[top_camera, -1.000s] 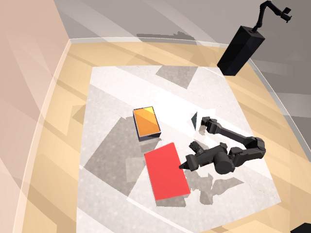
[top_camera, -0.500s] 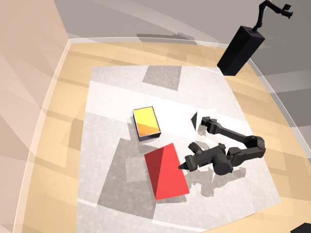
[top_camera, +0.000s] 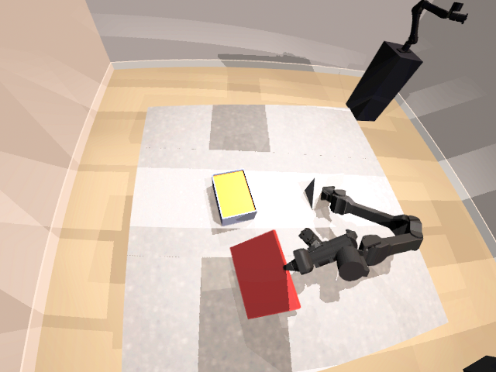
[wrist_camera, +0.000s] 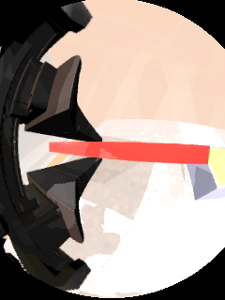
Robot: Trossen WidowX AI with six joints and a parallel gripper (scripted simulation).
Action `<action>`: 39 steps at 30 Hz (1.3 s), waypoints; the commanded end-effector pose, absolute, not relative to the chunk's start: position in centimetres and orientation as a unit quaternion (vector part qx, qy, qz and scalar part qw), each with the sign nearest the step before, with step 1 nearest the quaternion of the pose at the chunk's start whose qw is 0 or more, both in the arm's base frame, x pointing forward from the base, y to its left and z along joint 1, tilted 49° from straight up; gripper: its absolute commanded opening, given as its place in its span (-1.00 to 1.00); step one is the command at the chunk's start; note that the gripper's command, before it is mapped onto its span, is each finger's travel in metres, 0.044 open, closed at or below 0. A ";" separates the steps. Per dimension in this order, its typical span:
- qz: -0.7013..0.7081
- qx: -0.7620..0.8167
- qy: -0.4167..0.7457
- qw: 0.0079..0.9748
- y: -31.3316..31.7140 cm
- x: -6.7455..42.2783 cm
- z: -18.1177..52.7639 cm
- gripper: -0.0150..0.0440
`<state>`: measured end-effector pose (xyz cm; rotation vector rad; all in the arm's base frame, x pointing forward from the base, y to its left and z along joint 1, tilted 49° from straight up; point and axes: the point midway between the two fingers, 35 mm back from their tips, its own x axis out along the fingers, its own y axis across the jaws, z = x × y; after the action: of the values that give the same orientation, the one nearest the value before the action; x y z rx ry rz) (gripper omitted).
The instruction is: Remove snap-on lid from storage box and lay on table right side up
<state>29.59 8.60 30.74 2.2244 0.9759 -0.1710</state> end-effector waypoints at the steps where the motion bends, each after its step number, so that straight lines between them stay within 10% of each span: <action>1: -0.068 0.860 0.369 0.347 8.6 29.7 30.5 -0.49; 39: -0.067 0.860 0.369 0.346 10.9 29.4 28.6 -0.49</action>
<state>29.32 10.94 28.80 2.2246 0.9753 -0.1671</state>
